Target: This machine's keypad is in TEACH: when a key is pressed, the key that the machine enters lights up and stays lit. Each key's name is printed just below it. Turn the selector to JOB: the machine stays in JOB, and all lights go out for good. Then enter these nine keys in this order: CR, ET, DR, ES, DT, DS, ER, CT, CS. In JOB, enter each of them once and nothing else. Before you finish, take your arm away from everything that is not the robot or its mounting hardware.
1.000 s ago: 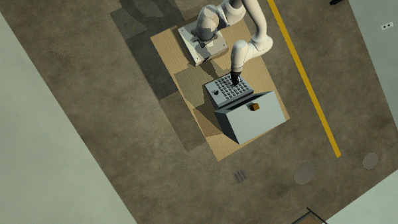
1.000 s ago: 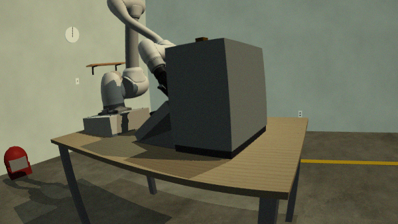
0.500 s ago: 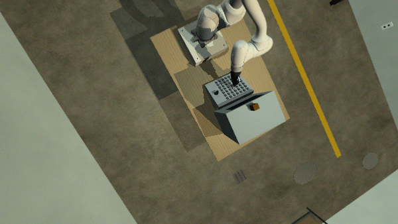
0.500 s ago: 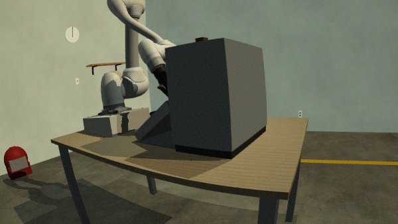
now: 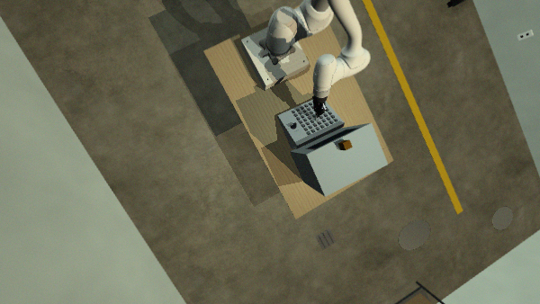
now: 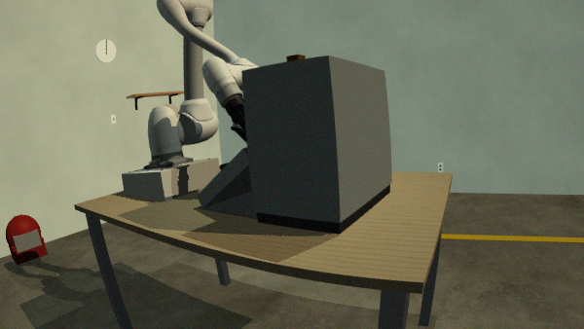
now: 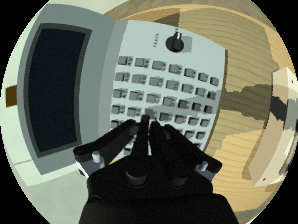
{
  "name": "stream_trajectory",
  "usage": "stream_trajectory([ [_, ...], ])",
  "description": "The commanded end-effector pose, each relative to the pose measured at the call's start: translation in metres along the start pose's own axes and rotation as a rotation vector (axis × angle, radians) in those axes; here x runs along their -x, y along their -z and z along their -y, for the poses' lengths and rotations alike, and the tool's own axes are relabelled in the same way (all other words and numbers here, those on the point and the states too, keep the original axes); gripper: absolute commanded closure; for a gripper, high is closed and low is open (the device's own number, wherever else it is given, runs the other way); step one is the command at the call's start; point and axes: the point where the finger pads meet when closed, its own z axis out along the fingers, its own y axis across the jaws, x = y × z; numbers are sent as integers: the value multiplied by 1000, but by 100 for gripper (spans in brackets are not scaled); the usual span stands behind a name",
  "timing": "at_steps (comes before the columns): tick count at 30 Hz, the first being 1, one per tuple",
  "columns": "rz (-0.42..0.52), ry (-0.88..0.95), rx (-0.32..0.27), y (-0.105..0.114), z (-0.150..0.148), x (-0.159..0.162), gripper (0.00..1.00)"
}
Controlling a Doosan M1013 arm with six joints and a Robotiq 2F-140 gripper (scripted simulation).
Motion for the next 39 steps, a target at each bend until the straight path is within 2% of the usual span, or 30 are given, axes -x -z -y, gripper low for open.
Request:
stream_trajectory([
  [1,0,0,0,2,0,0,100],
  [21,0,0,0,31,0,0,100],
  [33,0,0,0,35,0,0,100],
  [39,0,0,0,35,-13,-13,100],
])
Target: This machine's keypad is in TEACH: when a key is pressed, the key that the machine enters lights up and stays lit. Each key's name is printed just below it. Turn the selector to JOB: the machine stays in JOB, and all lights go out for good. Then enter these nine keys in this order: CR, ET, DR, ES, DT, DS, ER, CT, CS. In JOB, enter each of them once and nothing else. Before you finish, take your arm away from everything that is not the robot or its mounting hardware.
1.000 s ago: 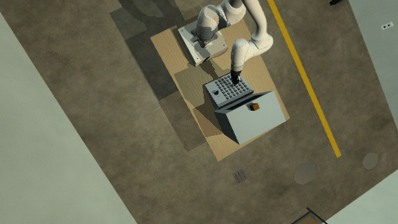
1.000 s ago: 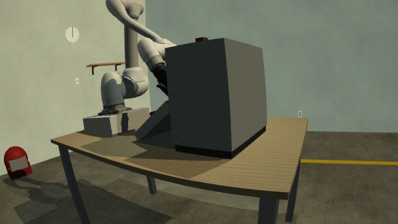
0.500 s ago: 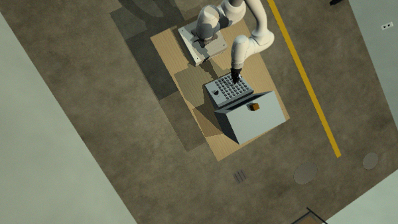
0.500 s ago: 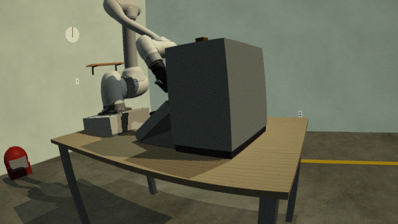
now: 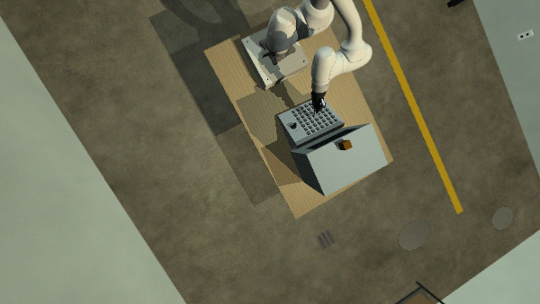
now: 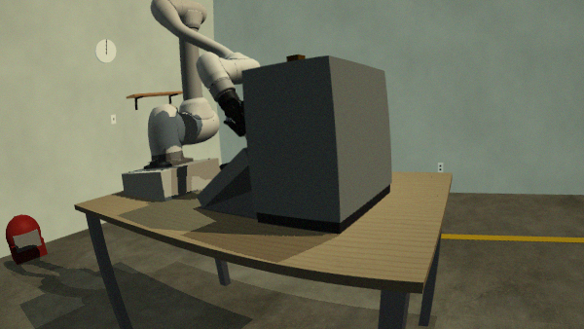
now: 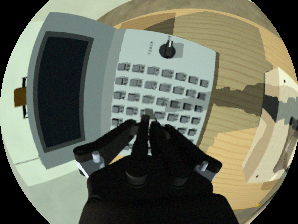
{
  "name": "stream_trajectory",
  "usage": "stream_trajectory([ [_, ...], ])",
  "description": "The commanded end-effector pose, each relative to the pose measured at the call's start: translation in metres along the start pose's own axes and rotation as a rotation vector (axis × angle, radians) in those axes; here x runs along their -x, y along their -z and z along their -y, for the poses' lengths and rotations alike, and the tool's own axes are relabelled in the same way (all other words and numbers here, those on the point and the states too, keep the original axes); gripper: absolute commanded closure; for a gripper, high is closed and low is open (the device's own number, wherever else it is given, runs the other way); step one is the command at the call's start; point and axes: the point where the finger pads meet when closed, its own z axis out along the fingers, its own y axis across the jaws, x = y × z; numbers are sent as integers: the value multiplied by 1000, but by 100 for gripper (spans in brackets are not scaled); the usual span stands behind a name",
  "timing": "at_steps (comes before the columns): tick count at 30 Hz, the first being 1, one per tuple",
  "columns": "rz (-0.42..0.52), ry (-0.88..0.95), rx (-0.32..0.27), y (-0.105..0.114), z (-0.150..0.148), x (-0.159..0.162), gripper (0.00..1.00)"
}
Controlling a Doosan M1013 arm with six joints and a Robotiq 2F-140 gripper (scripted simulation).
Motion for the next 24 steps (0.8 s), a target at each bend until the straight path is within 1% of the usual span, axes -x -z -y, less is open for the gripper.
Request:
stream_trajectory([
  [1,1,3,0,0,-5,-4,100],
  [5,1,3,0,0,-20,-19,100],
  [8,1,3,0,0,-25,-25,100],
  [18,1,3,0,-3,-26,-25,100],
  [24,1,3,0,-14,-26,-25,100],
])
